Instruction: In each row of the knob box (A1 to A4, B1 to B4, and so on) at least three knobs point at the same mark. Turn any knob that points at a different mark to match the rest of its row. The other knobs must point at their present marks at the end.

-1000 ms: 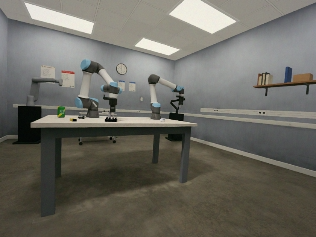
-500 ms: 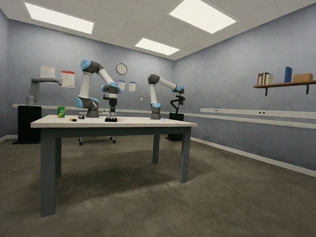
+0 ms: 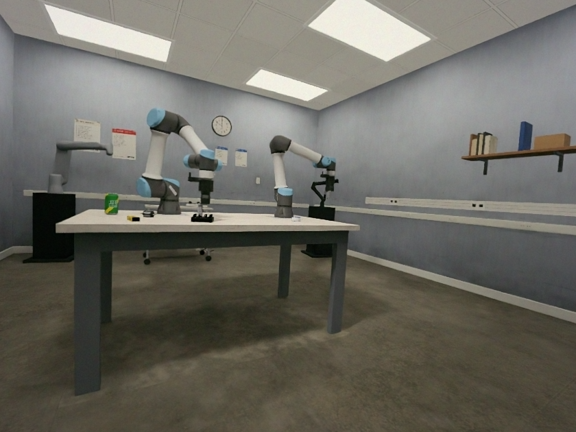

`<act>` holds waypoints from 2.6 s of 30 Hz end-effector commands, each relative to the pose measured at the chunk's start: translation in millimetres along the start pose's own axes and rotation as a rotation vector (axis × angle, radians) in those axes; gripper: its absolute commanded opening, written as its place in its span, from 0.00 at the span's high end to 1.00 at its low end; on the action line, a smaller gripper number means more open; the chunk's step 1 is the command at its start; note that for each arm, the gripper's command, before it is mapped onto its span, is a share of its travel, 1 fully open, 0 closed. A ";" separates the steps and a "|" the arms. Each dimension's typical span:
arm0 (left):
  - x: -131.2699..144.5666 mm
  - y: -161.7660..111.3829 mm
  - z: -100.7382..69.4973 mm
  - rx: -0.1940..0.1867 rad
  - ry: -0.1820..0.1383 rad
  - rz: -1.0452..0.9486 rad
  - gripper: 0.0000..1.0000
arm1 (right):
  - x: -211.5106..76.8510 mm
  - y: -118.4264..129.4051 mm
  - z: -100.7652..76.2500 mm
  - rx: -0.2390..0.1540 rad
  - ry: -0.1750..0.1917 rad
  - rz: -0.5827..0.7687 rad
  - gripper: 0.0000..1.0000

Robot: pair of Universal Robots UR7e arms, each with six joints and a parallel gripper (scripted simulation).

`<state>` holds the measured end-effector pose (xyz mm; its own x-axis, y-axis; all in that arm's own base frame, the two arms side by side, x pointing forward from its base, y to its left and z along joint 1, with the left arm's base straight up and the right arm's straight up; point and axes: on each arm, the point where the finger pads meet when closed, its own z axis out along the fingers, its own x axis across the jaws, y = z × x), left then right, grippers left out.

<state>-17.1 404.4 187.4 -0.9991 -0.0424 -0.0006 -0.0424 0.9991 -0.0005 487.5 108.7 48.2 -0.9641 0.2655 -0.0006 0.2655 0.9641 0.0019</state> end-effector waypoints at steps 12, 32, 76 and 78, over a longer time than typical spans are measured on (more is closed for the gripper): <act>1.6 -0.8 0.4 0.000 0.001 -0.004 0.00 | -0.6 1.3 -6.4 -0.002 -0.004 -0.002 0.54; 1.6 -0.8 0.4 0.000 0.001 -0.004 0.00 | -0.5 1.2 -39.7 -0.002 -0.003 -0.002 0.54; 1.6 -0.8 0.4 0.000 0.001 -0.004 0.00 | 4.6 -5.9 -46.7 -0.003 -0.003 0.652 0.54; 1.6 -0.8 0.4 0.000 0.001 -0.004 0.00 | 4.8 -6.0 -47.1 -0.003 -0.003 0.689 0.54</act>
<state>-17.1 404.4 187.4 -0.9991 -0.0424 -0.0006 -0.0424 0.9991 -0.0005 480.3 104.3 90.8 -0.6824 0.7310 0.0029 0.7310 0.6824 -0.0003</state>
